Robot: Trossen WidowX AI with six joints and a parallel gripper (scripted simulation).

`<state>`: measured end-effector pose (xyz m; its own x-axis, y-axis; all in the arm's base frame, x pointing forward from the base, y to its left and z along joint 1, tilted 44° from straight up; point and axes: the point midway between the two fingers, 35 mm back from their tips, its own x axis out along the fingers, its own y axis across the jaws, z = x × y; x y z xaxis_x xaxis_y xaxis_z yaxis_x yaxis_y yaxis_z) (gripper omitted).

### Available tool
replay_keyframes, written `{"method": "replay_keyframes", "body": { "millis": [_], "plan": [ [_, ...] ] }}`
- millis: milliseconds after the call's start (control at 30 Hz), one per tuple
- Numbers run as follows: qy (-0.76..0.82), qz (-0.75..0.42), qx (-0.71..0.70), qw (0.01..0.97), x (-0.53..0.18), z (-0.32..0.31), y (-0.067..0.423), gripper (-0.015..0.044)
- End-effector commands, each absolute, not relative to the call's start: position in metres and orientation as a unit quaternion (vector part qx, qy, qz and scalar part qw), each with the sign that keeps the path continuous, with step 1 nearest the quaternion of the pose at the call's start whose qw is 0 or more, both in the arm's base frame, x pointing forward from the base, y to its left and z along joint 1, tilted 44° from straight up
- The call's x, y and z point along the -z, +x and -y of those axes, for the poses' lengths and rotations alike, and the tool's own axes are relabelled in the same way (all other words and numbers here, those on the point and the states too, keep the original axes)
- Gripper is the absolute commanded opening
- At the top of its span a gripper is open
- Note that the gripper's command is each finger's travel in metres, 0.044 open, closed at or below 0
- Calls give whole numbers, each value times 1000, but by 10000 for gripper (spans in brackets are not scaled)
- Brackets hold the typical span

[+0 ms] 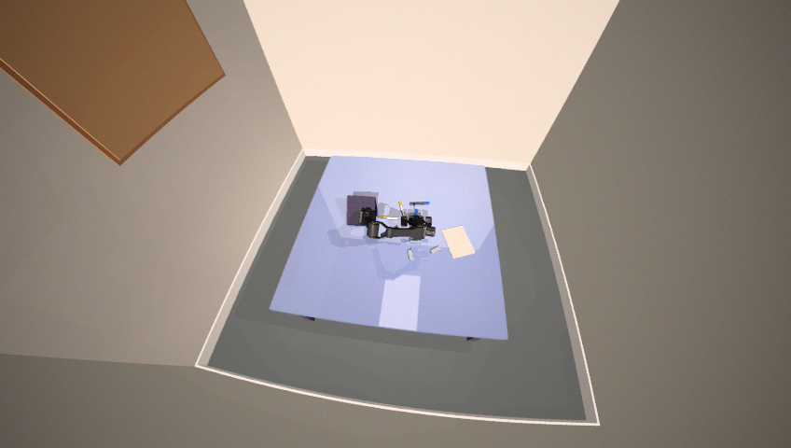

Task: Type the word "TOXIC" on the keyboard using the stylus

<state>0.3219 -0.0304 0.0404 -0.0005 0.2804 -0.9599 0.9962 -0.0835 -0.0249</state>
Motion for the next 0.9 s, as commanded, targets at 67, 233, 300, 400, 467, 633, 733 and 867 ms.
{"method": "replay_keyframes", "body": {
  "millis": [67,233,300,400,467,633,733,867],
  "plan": [
    [582,-548,448,399,-38,32,321,81],
    [582,-548,448,399,-36,33,321,81],
    [582,-548,448,399,-36,34,321,81],
    [582,-548,448,399,-36,33,321,81],
    [582,-548,448,399,-36,33,321,81],
    [582,-548,448,399,-37,32,321,81],
    [583,-548,448,399,-45,25,322,81],
    [583,-548,447,399,-61,10,324,81]
  ]
}}
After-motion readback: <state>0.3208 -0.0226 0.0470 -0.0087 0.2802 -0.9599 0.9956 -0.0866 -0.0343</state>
